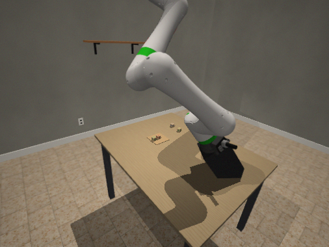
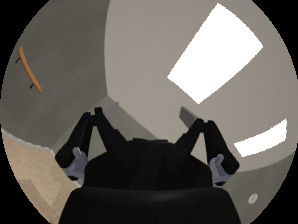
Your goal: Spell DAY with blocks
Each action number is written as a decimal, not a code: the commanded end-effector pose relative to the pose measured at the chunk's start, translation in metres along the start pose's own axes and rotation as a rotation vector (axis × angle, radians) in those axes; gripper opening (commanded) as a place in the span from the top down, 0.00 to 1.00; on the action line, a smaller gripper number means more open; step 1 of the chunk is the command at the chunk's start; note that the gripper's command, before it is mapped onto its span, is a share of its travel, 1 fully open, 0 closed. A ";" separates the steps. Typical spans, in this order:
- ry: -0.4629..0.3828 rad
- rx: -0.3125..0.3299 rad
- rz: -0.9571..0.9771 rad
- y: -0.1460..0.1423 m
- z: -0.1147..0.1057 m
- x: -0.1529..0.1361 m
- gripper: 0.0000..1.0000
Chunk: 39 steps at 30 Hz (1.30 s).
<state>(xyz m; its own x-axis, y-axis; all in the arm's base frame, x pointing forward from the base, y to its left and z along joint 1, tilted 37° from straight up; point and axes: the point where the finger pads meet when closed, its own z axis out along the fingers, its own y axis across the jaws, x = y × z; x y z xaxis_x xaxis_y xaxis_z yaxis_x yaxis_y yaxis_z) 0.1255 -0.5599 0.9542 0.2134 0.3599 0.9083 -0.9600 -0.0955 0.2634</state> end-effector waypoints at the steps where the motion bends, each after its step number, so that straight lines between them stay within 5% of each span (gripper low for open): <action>1: -0.003 0.000 0.000 0.000 0.000 0.000 0.00; 30: -0.003 0.000 0.000 0.000 0.000 0.000 0.00; 31: -0.025 0.043 0.098 -0.028 0.004 -0.014 0.00; 39: -0.025 0.043 0.098 -0.028 0.004 -0.014 0.00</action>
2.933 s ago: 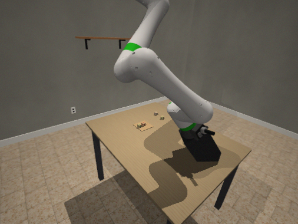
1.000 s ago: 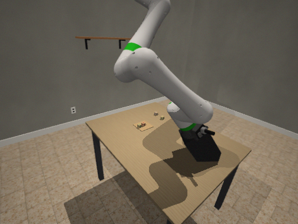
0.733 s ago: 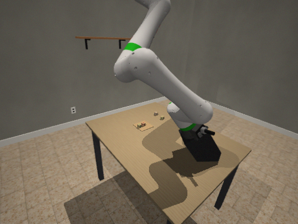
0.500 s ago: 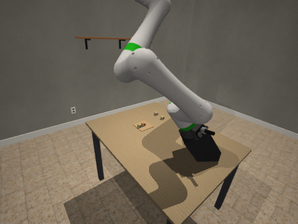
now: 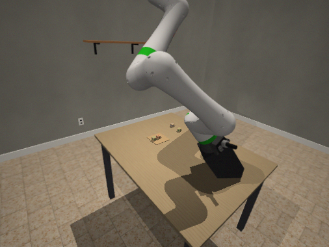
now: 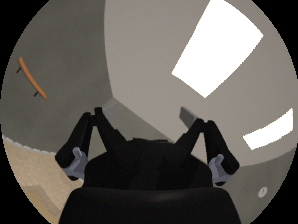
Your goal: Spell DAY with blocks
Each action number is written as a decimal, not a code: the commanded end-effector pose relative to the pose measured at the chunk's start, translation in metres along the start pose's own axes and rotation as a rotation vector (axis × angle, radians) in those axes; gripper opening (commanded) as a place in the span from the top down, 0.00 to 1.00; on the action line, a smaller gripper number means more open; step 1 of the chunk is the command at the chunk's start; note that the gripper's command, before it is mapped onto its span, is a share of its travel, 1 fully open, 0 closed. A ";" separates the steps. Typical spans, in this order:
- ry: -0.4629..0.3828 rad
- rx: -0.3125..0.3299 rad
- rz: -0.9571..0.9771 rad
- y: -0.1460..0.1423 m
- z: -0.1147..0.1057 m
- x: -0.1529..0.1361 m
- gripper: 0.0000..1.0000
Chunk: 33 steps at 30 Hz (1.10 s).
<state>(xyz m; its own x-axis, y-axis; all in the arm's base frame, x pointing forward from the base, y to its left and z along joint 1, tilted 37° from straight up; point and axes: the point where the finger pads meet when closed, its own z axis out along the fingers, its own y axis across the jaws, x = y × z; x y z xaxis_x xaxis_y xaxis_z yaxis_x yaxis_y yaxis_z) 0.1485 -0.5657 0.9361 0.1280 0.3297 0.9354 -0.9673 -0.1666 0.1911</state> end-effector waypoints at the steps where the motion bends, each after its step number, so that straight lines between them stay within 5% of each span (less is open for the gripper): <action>1: -0.006 0.001 0.005 -0.001 0.000 -0.001 0.00; 26: -0.006 0.001 0.005 -0.001 0.000 -0.001 0.00; 27: -0.035 0.044 0.103 -0.030 0.004 -0.018 0.00; 33: -0.070 0.089 0.199 -0.062 0.007 -0.037 0.00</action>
